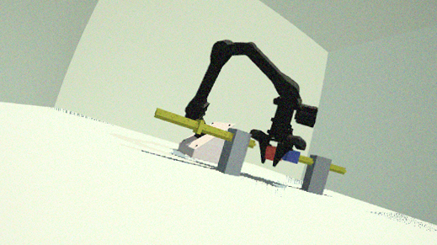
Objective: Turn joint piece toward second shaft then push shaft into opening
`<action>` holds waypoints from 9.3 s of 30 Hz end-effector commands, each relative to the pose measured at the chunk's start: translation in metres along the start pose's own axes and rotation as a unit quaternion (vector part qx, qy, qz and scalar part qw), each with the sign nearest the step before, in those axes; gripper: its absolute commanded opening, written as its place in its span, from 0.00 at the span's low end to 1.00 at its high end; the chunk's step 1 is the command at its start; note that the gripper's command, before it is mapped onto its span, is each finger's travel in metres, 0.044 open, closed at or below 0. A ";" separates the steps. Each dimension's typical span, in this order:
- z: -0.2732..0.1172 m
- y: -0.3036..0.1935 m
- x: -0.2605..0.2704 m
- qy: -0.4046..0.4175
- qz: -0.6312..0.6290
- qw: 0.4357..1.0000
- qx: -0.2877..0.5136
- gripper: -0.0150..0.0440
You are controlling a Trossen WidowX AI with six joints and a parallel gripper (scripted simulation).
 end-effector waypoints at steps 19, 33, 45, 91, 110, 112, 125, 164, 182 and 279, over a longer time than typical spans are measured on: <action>-0.008 0.000 0.005 0.021 0.048 0.998 0.047 0.25; -0.008 0.000 0.005 0.020 0.043 0.998 0.047 0.25; -0.008 0.000 0.005 0.020 0.043 0.998 0.047 0.50; -0.033 -0.015 0.007 -0.041 0.067 0.981 -0.176 1.00; -0.074 -0.015 0.001 0.004 0.285 0.948 -0.144 1.00; -0.080 -0.015 0.000 0.009 0.316 0.938 -0.139 1.00; -0.122 -0.015 0.000 0.027 0.511 0.853 -0.099 1.00; -0.125 -0.079 0.030 0.045 0.826 0.560 -0.034 1.00; -0.117 -0.080 0.031 0.061 0.949 0.310 -0.027 1.00; -0.005 -0.003 0.005 0.079 0.995 -0.067 -0.008 0.69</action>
Point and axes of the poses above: the point midway between the two fingers, 35 mm back from their tips, its own z axis out along the fingers, its own x axis across the jaws, y = z × x, the point moved 2 cm from there along -z, back along the fingers, and after that the axes turned 14 degrees about -z, right-handed, at the moved point
